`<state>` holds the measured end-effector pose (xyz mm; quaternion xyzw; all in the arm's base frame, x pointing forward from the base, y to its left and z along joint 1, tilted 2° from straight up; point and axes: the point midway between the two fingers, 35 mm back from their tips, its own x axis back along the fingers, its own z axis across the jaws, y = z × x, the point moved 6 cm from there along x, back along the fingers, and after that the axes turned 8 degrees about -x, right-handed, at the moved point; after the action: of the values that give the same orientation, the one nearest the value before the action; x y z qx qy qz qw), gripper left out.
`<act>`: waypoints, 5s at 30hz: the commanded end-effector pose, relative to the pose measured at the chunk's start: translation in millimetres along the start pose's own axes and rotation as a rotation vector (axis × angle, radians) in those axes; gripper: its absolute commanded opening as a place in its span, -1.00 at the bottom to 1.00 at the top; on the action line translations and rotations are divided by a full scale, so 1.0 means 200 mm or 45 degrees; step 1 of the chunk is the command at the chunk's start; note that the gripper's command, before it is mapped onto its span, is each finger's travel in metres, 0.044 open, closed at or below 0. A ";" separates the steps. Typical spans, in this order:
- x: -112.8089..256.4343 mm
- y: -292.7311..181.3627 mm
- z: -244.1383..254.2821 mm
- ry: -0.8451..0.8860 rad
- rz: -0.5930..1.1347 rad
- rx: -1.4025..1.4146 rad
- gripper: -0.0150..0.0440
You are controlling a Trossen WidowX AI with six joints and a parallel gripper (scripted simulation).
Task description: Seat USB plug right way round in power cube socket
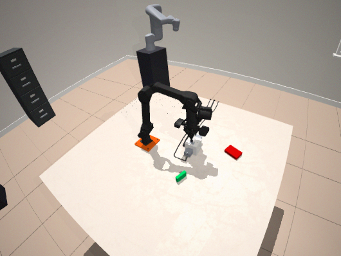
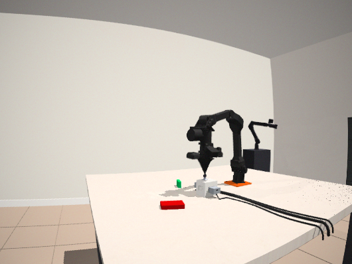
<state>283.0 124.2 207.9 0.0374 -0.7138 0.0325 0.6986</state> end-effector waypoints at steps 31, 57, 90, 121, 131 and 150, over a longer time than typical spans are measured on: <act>-0.02 0.00 0.00 -0.002 0.003 -0.007 -0.49; -0.04 0.00 0.00 -0.002 0.003 -0.007 -0.49; -0.06 0.00 0.00 -0.002 0.003 -0.007 -0.49; -0.07 0.00 0.00 -0.002 0.003 -0.007 -0.49; -0.07 0.00 0.00 -0.002 0.003 -0.007 -0.49; -0.06 0.00 0.00 -0.002 0.000 0.000 -0.17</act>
<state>283.3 125.0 195.2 0.0376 -0.7144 0.0325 0.6979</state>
